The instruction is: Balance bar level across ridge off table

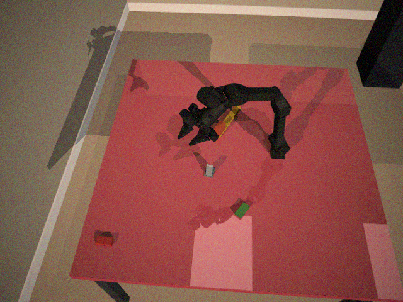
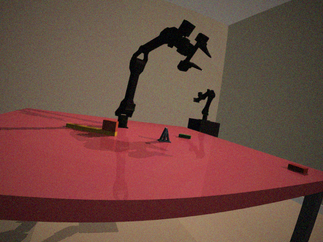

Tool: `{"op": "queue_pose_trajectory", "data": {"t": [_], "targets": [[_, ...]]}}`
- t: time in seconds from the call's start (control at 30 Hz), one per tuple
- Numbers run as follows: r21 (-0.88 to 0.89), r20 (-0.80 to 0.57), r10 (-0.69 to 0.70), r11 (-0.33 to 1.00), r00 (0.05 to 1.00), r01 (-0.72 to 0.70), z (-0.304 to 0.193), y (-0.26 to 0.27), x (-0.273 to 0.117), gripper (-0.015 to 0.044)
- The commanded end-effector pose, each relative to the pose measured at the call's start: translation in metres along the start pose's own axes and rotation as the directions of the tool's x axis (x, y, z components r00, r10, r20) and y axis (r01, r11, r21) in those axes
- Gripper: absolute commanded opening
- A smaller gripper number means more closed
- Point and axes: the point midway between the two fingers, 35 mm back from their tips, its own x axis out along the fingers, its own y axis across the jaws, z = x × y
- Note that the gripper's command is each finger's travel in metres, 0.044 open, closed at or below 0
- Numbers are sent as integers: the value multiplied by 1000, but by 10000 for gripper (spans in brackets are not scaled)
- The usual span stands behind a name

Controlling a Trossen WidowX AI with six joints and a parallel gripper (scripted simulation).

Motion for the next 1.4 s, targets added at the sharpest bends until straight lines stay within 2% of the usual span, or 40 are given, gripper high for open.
{"op": "queue_pose_trajectory", "data": {"t": [0.0,0.7,1.37], "targets": [[22,66,-50,999,997,48,32,-14,3,315],[237,295,-306,941,905,241,169,-94,-15,315],[511,353,-566,784,745,353,260,-193,-69,315]]}}
